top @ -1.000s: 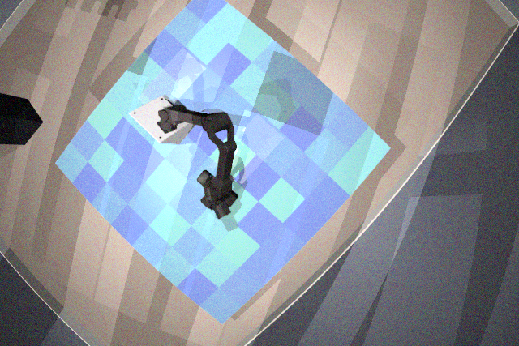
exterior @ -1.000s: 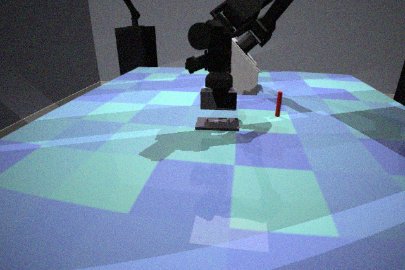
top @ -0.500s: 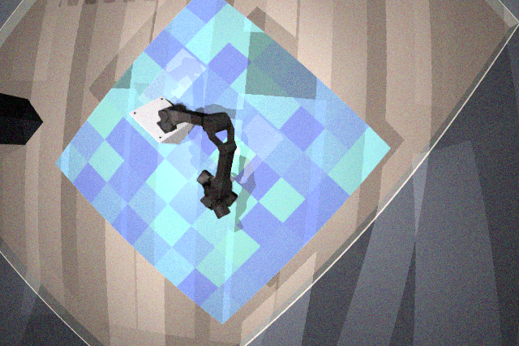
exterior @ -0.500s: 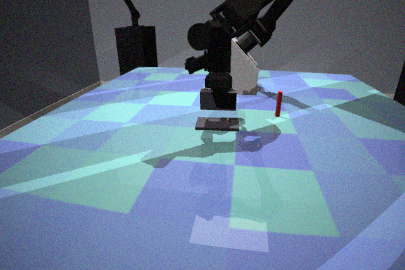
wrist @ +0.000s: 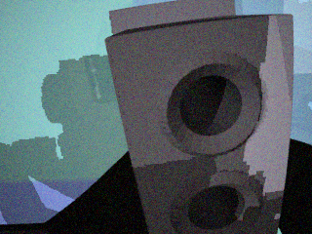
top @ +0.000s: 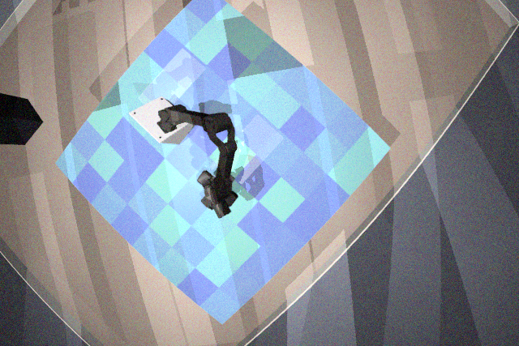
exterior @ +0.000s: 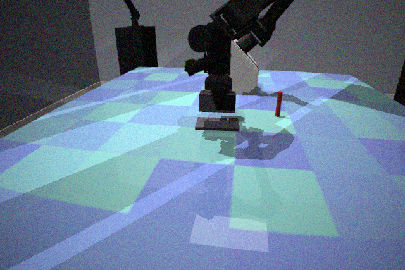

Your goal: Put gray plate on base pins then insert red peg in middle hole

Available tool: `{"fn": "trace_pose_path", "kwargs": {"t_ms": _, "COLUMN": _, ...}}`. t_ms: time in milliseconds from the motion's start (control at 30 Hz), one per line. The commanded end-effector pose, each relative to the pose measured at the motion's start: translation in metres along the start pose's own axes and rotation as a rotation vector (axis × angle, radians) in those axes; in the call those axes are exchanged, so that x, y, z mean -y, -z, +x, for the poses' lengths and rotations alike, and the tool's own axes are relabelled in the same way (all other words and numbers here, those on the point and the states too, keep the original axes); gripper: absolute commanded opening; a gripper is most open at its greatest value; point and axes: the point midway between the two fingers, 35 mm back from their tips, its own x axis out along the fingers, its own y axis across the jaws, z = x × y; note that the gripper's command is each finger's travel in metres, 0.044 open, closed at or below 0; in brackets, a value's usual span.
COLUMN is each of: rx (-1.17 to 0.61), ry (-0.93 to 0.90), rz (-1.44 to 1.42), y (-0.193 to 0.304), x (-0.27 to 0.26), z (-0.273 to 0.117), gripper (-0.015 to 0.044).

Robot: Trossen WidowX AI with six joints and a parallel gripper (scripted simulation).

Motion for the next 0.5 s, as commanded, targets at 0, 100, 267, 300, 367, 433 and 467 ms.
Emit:
{"fn": "trace_pose_path", "kwargs": {"t_ms": 0, "rx": -0.005, "ry": 0.011, "rz": 0.010, "y": -0.001, "x": 0.004, "z": 0.011, "gripper": 0.0000}}
{"fn": "trace_pose_path", "kwargs": {"t_ms": 100, "rx": -0.005, "ry": 0.011, "rz": 0.010, "y": -0.001, "x": 0.004, "z": 0.013, "gripper": 0.0000}}
{"fn": "trace_pose_path", "kwargs": {"t_ms": 267, "rx": -0.005, "ry": 0.011, "rz": 0.010, "y": -0.001, "x": 0.004, "z": 0.015, "gripper": 0.0000}}
{"fn": "trace_pose_path", "kwargs": {"t_ms": 300, "rx": -0.005, "ry": 0.011, "rz": 0.010, "y": -0.001, "x": 0.004, "z": 0.016, "gripper": 0.0000}}
{"fn": "trace_pose_path", "kwargs": {"t_ms": 367, "rx": -0.005, "ry": 0.011, "rz": 0.010, "y": -0.001, "x": 0.004, "z": 0.019, "gripper": 0.0000}}
{"fn": "trace_pose_path", "kwargs": {"t_ms": 433, "rx": -0.005, "ry": 0.011, "rz": 0.010, "y": -0.001, "x": 0.004, "z": 0.023, "gripper": 0.0000}}
{"fn": "trace_pose_path", "kwargs": {"t_ms": 467, "rx": -0.005, "ry": 0.011, "rz": 0.010, "y": -0.001, "x": 0.004, "z": 0.024, "gripper": 0.0000}}
